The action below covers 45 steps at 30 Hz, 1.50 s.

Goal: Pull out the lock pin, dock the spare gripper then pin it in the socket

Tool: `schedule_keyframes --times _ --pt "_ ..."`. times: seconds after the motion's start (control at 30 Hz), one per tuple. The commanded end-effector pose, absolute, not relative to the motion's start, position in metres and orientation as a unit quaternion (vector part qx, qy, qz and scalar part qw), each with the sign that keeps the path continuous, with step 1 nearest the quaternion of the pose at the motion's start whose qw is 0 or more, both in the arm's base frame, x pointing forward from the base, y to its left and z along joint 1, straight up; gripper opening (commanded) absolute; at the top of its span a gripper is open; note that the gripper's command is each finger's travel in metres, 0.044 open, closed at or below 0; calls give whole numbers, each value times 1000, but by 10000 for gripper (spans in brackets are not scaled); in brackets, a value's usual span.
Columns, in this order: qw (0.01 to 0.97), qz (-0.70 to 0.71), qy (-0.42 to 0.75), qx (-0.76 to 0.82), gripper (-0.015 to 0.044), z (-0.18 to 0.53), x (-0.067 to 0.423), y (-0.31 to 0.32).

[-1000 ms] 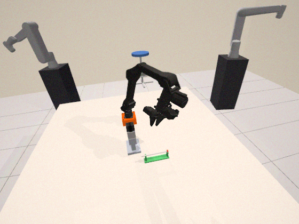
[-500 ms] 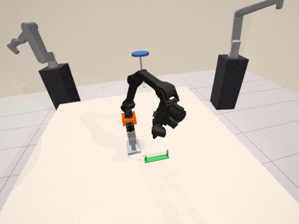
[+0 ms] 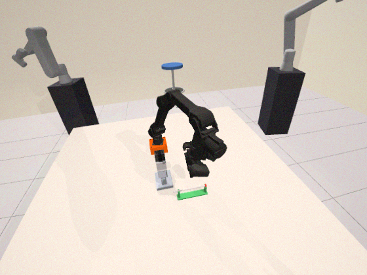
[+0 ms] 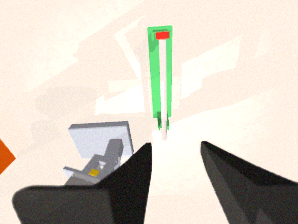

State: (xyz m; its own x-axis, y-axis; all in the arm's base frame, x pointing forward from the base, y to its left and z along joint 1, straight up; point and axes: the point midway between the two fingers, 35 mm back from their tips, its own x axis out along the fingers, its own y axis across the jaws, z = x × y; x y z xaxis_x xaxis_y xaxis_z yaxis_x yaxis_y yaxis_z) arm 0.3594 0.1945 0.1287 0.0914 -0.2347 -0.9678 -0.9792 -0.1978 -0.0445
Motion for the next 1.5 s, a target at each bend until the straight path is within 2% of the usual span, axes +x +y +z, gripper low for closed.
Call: schedule_keyframes --times 0.0,0.3,1.47 --pt "395 469 492 -618 180 111 358 195" --pt "395 469 492 -618 180 62 362 192" --pt "395 469 492 -618 180 8 361 193"
